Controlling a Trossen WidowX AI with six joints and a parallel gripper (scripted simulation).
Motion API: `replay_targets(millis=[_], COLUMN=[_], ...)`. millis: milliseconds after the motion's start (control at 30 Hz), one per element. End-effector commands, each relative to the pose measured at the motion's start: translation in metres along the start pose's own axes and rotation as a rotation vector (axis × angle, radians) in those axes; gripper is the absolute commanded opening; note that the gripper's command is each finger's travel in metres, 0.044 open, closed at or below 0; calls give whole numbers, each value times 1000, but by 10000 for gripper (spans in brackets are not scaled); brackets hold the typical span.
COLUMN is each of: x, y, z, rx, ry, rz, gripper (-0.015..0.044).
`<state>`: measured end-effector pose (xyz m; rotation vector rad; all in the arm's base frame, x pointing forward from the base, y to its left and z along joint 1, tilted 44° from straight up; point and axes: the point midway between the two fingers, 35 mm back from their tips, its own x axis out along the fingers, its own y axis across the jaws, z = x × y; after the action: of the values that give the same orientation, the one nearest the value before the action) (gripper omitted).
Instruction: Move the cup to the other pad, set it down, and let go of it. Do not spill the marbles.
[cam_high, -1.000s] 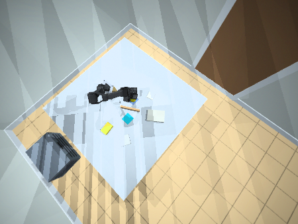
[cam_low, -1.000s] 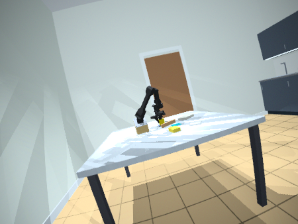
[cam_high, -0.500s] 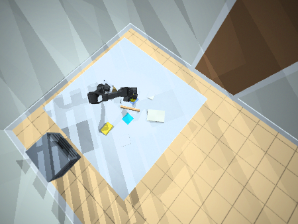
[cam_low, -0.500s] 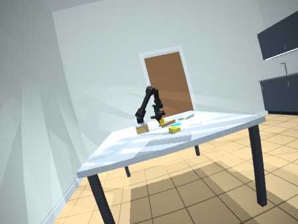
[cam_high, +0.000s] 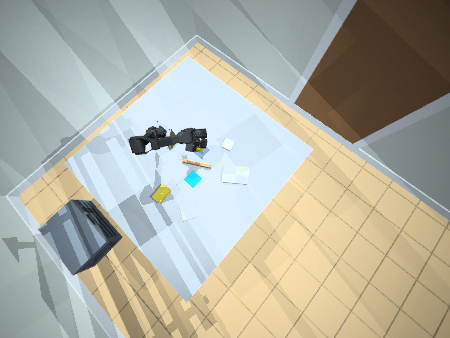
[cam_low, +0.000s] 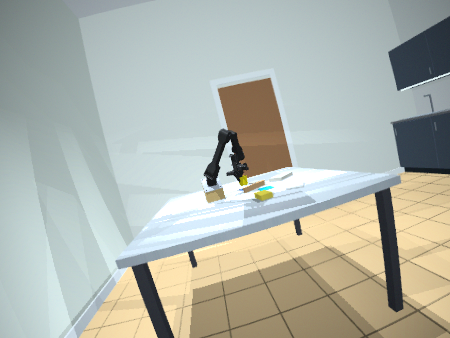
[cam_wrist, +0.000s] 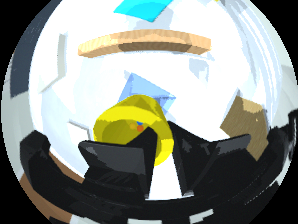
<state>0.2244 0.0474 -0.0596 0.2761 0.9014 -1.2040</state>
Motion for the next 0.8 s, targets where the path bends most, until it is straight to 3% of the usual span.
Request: replay_targets(millis=[0,200,767], x=[-18,-35,-31], y=[1,0,0], z=[0,-1,-2], rx=[9,7,-2], ry=[4,2,-2], rz=[7,5,4], gripper=[0,0,0])
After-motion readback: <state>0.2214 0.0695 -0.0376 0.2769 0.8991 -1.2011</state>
